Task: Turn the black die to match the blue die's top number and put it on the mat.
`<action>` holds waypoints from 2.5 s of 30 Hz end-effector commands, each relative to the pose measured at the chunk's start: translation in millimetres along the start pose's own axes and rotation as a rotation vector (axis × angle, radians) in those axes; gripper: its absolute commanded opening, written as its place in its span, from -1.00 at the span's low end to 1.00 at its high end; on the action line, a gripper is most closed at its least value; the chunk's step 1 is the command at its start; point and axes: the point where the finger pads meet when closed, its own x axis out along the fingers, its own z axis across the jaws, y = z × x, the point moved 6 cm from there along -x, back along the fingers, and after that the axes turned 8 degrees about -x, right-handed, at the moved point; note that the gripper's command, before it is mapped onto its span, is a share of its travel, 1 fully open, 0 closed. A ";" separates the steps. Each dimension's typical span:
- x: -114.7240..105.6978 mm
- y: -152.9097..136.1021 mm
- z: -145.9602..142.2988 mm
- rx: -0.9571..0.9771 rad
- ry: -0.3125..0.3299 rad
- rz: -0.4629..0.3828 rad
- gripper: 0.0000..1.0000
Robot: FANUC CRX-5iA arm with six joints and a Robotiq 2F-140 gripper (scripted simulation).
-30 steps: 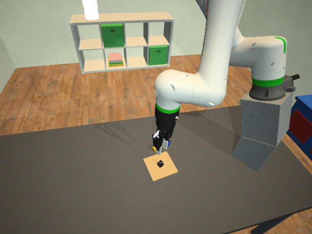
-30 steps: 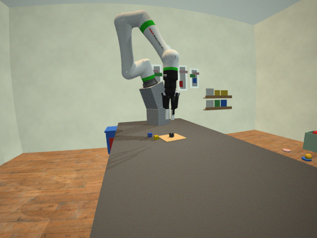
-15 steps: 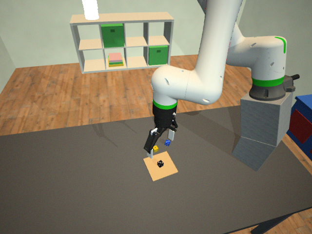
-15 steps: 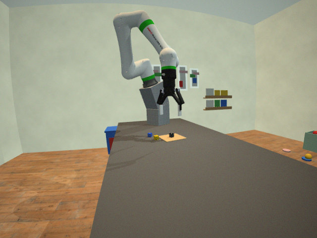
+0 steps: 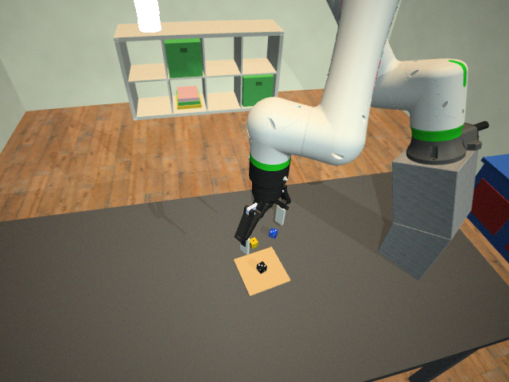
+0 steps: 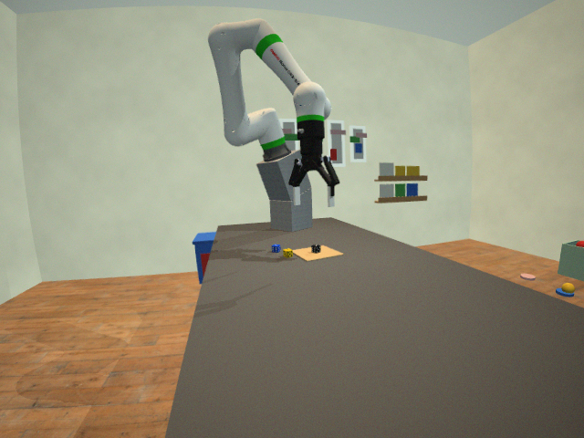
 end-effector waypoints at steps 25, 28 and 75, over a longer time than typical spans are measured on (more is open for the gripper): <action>-20.8 -0.2 0.2 0.000 0.000 0.000 1.00; -20.8 -0.2 0.2 0.000 0.000 0.000 1.00; -20.8 -0.2 0.2 0.000 0.000 0.000 1.00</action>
